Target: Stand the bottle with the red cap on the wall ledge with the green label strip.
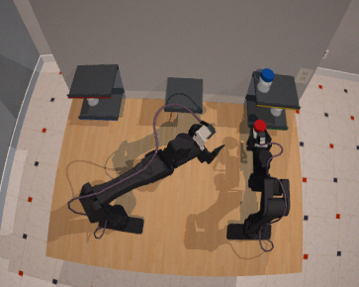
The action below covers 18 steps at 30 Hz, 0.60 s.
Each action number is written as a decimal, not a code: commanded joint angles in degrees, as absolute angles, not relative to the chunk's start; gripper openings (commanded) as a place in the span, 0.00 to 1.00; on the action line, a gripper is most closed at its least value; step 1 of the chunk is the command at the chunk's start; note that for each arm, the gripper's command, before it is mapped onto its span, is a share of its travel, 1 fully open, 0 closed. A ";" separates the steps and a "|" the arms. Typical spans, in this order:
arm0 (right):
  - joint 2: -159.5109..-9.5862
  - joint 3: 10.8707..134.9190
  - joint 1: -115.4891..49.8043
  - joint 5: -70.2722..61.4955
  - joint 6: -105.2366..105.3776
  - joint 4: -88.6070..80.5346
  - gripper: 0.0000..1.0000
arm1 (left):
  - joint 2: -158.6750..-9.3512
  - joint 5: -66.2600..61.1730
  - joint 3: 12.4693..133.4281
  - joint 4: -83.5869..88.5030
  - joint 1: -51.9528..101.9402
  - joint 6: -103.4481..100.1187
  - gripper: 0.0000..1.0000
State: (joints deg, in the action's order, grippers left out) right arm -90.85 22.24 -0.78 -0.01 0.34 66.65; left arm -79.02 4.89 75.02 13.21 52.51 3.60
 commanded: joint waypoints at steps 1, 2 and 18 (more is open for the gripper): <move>-92.28 25.17 0.72 -2.10 0.07 67.87 0.52 | -78.29 4.72 75.50 12.52 52.65 3.75 0.89; -92.66 25.57 1.04 -2.37 0.07 67.85 0.52 | -78.29 4.72 75.50 12.52 52.65 3.75 0.89; -94.81 27.92 2.69 -2.81 0.12 68.49 0.52 | -78.29 4.72 75.50 12.52 52.65 3.75 0.89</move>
